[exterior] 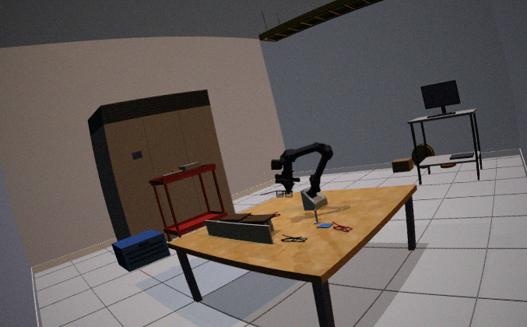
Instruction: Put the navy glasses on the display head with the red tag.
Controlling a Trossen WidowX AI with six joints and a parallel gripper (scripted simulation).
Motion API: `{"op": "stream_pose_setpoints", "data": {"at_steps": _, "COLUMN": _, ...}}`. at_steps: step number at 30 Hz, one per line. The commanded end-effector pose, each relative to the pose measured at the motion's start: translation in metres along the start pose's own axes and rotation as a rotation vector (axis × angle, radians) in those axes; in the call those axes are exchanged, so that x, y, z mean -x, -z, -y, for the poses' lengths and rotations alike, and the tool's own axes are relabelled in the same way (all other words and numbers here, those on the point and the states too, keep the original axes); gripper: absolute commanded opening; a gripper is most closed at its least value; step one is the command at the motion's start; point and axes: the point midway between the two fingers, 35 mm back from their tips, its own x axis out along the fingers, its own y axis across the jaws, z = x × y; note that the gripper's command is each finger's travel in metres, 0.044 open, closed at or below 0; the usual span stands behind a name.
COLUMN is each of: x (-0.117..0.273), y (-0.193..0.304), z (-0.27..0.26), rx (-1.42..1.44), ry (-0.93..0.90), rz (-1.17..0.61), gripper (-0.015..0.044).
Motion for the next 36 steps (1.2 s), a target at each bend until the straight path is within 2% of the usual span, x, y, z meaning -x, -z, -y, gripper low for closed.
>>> {"op": "stream_pose_setpoints", "data": {"at_steps": 1, "x": -0.009, "y": -0.009, "z": -0.002, "rx": 0.030, "ry": 0.041, "rz": -0.010, "gripper": 0.0000}}
{"op": "stream_pose_setpoints", "data": {"at_steps": 19, "x": -0.055, "y": -0.047, "z": 0.000, "rx": 0.135, "ry": 0.206, "rz": -0.080, "gripper": 0.0000}}
{"op": "stream_pose_setpoints", "data": {"at_steps": 32, "x": -0.065, "y": -0.046, "z": 0.003, "rx": 0.128, "ry": 0.050, "rz": -0.085, "gripper": 0.0000}}
{"op": "stream_pose_setpoints", "data": {"at_steps": 36, "x": -0.070, "y": -0.047, "z": 0.005, "rx": 0.129, "ry": 0.074, "rz": -0.083, "gripper": 0.0000}}
